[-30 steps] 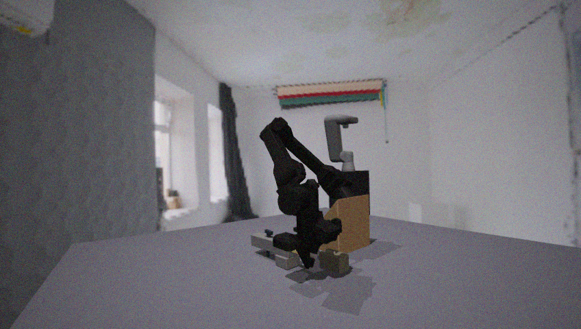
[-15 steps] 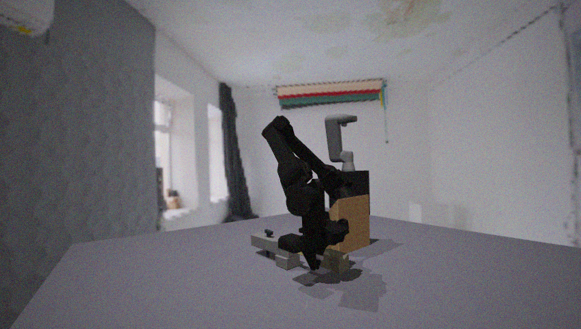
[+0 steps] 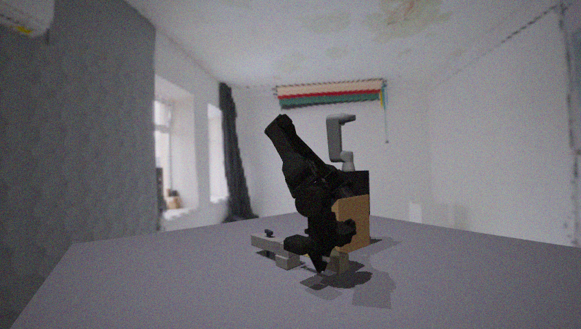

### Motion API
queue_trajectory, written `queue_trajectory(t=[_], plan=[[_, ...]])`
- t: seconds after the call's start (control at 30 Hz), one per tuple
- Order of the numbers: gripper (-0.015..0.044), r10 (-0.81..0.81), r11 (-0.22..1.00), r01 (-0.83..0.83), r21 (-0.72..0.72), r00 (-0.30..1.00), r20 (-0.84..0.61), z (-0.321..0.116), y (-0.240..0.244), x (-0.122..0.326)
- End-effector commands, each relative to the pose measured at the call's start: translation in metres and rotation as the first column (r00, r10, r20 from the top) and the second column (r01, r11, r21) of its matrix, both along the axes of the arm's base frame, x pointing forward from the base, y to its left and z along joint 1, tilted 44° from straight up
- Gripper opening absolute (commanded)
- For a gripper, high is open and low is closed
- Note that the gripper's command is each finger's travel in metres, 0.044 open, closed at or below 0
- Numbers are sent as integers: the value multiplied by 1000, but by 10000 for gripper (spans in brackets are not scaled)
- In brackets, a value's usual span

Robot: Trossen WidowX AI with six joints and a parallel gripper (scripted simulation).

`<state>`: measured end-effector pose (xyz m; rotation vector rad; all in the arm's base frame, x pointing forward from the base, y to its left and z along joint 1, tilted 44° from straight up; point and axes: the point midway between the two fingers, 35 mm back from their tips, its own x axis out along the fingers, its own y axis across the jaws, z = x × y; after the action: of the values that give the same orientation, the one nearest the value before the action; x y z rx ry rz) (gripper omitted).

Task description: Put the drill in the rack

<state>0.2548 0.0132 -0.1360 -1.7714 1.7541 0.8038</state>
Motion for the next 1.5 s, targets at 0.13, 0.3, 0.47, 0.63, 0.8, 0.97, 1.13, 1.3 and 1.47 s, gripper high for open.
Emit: queue_trajectory(t=[0.13,0.3,0.47,0.63,0.8,0.97,1.13,1.3,1.47], plan=[[0,0,1000,0,7,1000,7,-7,11,2],[0,0,1000,0,7,1000,7,-12,16,2],[0,0,1000,0,8,1000,7,-11,17,0],[0,0,1000,0,8,1000,7,-8,18,-1],[0,0,1000,0,8,1000,7,-6,19,-1],[0,0,1000,0,8,1000,7,-5,20,-1],[0,0,1000,0,8,1000,7,-3,21,-2],[0,0,1000,0,8,1000,7,-1,22,-2],[0,0,1000,0,8,1000,7,1,23,-2]])
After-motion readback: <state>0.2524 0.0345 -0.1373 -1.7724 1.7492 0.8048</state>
